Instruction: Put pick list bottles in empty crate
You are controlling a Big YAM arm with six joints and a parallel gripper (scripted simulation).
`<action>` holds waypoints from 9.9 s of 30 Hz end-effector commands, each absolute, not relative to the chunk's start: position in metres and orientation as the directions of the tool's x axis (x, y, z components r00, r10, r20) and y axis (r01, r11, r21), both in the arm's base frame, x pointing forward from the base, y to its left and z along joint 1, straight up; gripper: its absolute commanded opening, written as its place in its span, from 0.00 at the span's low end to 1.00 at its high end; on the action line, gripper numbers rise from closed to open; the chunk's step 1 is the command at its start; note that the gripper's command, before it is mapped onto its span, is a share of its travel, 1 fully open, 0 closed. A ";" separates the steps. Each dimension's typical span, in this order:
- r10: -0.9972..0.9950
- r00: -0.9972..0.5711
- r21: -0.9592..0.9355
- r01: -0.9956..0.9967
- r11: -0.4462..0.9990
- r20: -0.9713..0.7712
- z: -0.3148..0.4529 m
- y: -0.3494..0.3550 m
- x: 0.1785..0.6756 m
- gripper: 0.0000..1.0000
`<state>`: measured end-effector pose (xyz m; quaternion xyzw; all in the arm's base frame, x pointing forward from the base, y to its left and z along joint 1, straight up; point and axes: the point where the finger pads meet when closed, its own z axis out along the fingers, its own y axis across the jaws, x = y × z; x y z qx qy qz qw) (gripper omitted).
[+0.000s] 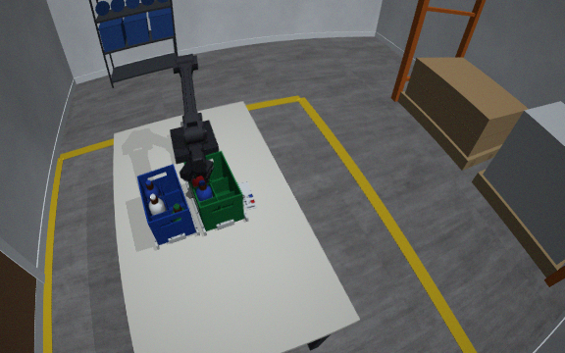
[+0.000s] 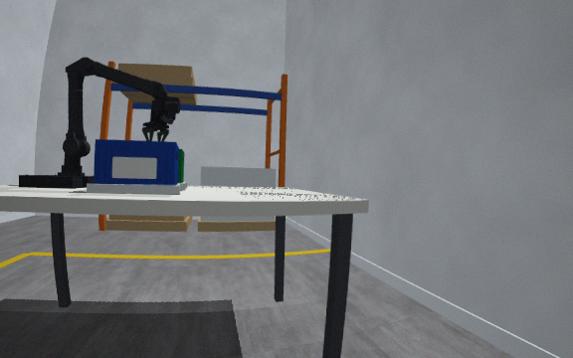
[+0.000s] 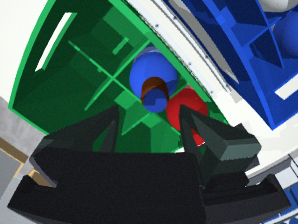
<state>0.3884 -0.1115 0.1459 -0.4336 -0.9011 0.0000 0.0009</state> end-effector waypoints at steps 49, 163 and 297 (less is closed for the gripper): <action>0.781 -0.624 0.021 0.781 0.624 -0.029 0.199 -0.115 0.397 0.61; 0.779 -0.626 0.001 0.779 0.626 -0.011 0.134 -0.334 0.256 0.61; 0.778 -0.624 -0.001 0.780 0.626 -0.071 0.206 -0.339 0.265 0.00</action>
